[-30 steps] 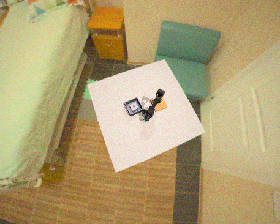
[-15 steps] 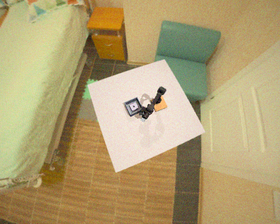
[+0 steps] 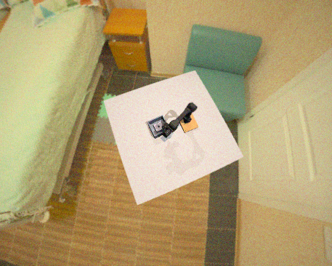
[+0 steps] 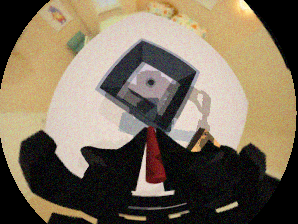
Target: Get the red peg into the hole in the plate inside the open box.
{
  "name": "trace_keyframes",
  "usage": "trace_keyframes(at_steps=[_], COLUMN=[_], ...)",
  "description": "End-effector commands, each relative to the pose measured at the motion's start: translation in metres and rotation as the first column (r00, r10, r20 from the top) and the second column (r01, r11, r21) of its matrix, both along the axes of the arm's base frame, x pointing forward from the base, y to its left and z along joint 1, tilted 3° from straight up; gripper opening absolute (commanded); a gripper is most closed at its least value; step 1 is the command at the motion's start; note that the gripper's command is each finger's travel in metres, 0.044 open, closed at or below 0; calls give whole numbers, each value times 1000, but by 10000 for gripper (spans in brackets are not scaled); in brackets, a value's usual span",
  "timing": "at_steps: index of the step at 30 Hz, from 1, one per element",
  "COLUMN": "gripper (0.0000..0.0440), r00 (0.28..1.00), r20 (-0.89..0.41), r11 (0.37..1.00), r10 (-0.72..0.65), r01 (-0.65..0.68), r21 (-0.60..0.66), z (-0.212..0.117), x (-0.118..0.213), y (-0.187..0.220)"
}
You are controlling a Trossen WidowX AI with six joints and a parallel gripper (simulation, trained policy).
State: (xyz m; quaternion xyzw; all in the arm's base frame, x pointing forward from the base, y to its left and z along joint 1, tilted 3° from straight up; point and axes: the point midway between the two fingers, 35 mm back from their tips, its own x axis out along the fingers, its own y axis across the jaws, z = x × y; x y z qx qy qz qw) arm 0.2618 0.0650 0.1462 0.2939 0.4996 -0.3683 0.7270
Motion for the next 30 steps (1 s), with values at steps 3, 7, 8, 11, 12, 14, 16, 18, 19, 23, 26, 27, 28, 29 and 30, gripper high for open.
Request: trace_keyframes(at_steps=[3,7,8,11,12,14,16,18,19,23,26,27,28,29,30], gripper=[0,0,0,0,0,0,1,2,2,1,0,0,0,0,0], r00=[999,998,998,998,998,999,999,1000,1000,1000,999,999,998,997,996], r20=[21,30,32,32,31,27,21,13,9,-8,-20,-25,-30,-36,-42], r11=[999,998,998,998,998,998,999,999,999,1000,999,999,998,998,997], r10=[-33,-48,-50,-51,-50,-46,-38,-27,-20,10,37,47,56,67,77], r01=[33,49,51,52,51,47,39,27,21,-10,-37,-47,-56,-67,-77], r21=[-20,-29,-31,-35,-36,-36,-34,-31,-29,-20,-12,-8,-4,0,4], z=[0,-2,-3,-7,-8,-12,-15,-20,-22,-30,-38,-41,-43,-46,-49], x=[17,30,33,42,44,49,53,57,59,64,68,68,69,69,70], y=[-20,-36,-40,-51,-55,-61,-67,-73,-75,-83,-88,-88,-89,-90,-90])
